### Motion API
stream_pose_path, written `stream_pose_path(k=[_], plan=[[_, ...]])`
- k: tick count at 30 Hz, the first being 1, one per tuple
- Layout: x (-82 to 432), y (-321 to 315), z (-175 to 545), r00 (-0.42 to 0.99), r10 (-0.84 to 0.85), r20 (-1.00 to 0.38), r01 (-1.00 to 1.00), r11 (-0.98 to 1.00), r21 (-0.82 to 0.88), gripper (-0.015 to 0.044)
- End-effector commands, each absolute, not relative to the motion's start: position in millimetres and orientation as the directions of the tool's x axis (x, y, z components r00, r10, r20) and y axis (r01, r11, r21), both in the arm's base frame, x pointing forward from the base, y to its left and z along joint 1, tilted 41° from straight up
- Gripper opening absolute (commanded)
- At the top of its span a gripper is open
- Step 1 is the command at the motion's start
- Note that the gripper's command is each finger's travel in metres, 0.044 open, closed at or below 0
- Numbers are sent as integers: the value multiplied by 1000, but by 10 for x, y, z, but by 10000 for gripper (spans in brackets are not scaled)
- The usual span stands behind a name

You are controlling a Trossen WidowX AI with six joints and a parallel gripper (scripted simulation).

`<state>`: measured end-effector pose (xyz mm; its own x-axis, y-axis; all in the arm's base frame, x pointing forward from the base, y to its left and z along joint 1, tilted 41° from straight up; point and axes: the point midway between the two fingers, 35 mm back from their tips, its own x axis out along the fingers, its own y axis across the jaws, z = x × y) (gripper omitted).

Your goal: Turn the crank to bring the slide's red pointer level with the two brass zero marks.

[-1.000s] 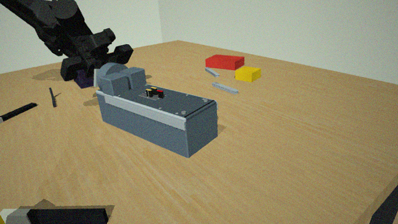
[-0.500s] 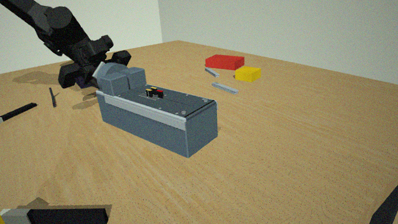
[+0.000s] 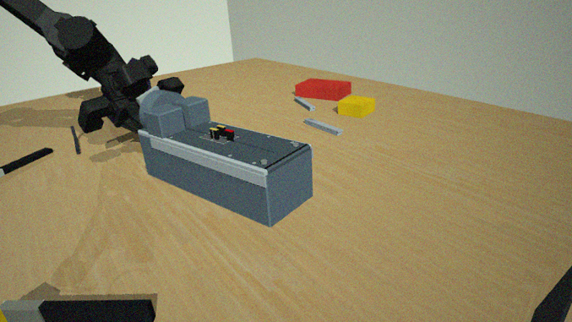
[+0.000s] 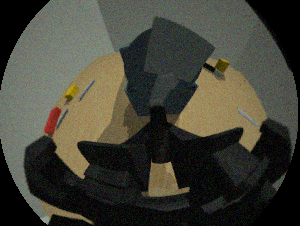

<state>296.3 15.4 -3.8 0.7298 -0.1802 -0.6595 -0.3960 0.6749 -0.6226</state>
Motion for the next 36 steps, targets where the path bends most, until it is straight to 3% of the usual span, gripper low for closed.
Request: stream_pose_path(k=[1,36], plan=[[3002,76,-1,730,-198,-654,-380,678,-629,0],[3041,23,79,730,-198,-654,-380,678,-629,0]])
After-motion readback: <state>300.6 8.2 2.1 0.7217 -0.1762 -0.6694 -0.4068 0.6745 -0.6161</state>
